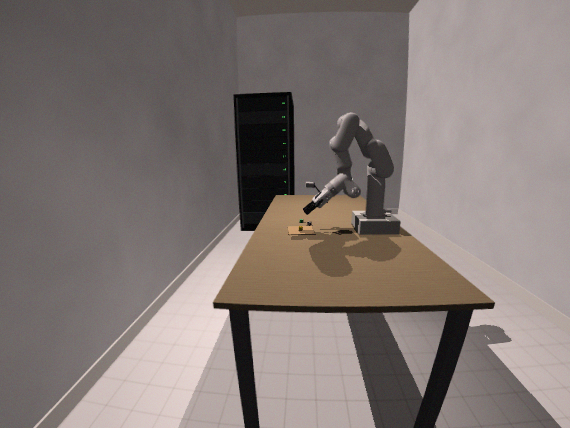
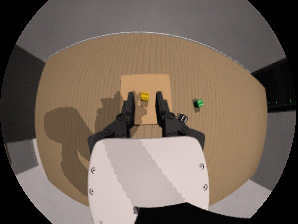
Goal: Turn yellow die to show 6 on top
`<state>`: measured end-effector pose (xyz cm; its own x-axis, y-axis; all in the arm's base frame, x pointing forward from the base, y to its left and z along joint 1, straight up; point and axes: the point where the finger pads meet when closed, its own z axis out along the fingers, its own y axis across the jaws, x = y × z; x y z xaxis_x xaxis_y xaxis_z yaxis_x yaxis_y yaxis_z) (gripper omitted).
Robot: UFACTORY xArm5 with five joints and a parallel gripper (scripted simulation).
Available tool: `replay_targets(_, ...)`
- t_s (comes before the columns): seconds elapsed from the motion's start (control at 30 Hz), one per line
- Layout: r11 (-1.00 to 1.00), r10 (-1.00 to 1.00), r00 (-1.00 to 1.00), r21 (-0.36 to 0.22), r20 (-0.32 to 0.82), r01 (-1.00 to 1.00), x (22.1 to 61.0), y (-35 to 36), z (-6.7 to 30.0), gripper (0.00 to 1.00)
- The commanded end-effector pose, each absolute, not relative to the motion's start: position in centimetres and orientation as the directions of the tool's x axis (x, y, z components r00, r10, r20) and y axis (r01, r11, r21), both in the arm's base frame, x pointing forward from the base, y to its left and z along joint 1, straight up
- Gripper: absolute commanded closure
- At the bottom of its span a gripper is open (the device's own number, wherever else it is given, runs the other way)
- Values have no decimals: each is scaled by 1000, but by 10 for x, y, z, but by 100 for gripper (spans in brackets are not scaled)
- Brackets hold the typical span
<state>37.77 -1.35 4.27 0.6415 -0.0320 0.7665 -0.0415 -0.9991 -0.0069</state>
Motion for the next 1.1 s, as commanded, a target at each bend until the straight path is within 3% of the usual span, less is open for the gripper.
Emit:
replay_targets(0.0,-999,-34,705,-7,708,-42,383,-13,45,64)
replay_targets(0.57,-999,-40,892,-5,451,-42,401,-13,55,64)
replay_targets(1.07,-999,-42,993,-1,113,-42,420,-15,66,64)
